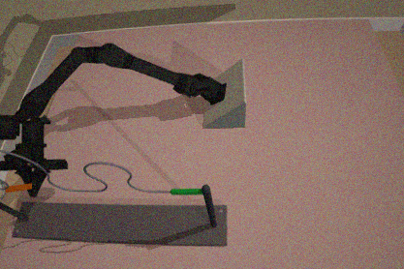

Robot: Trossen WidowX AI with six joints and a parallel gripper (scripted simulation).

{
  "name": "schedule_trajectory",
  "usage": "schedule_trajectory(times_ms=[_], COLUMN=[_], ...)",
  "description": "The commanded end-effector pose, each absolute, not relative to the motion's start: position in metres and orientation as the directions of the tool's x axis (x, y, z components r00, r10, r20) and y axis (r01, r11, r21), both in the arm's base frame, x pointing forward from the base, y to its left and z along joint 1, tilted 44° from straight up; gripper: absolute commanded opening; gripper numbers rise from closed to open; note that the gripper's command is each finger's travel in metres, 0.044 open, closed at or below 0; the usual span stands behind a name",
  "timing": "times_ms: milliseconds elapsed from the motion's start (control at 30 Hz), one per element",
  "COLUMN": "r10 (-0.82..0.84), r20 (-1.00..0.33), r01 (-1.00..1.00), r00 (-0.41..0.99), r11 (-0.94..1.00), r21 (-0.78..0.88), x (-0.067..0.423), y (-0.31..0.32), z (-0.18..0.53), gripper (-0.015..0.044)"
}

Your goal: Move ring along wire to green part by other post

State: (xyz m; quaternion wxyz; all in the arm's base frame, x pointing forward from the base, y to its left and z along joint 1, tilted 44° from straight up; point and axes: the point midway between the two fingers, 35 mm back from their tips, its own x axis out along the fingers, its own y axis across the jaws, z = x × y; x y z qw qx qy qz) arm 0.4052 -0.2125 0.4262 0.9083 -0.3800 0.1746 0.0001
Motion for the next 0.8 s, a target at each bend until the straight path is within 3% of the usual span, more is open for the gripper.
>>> schedule_trajectory(times_ms=[0, 767], r10=[-0.156, -0.025], r20=[-0.339, -0.429], r01=[-0.132, -0.176], r00=[0.928, 0.903], r11=[0.714, 0.89], r21=[-0.688, -0.422], x=[0.397, 0.389], y=[-0.205, -0.161], z=[0.428, 0.393], gripper=[-0.015, -0.015])
